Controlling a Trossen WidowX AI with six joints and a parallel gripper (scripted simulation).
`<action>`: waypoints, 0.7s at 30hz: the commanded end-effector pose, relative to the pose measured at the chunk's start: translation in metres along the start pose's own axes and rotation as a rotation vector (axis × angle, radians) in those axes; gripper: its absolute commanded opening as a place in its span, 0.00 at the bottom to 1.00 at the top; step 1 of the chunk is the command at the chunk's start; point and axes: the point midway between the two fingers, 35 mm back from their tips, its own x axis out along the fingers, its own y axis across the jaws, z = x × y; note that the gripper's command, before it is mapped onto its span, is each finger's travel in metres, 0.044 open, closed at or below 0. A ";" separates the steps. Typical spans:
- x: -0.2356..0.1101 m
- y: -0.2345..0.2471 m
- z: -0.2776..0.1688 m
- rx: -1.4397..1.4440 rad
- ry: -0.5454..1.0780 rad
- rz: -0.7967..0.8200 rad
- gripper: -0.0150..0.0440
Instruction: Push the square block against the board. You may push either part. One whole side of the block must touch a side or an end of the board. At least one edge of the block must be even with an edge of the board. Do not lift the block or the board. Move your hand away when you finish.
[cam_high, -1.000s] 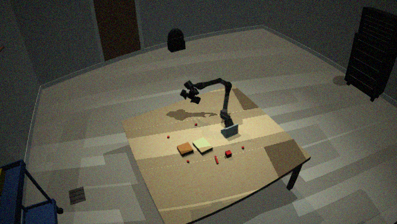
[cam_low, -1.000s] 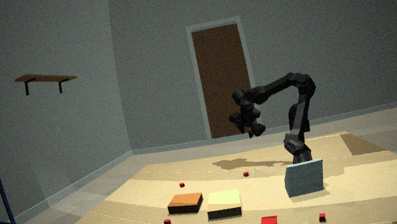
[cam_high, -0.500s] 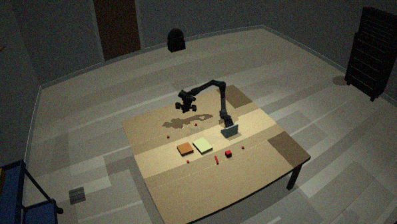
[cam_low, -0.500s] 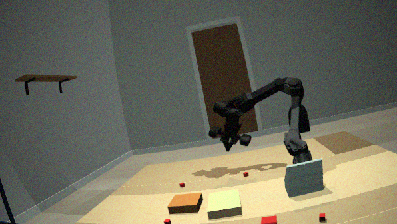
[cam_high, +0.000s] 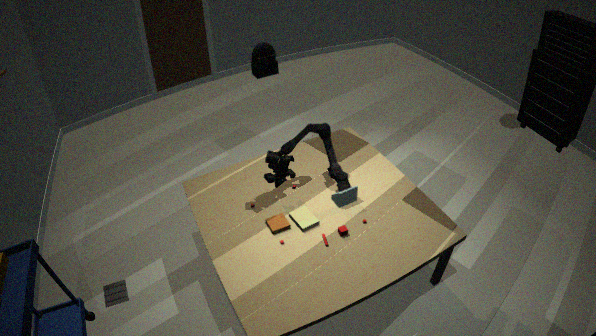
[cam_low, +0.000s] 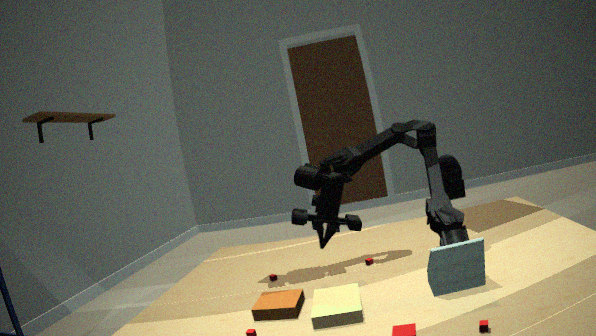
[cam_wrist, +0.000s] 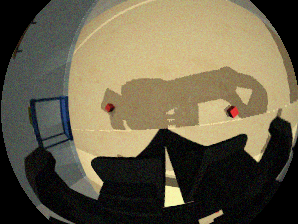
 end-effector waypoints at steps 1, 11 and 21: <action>0.001 0.010 -0.037 -0.139 0.067 0.000 0.25; -0.006 0.021 -0.121 -0.460 0.193 0.002 0.25; -0.020 0.010 -0.197 -0.788 0.288 -0.016 0.25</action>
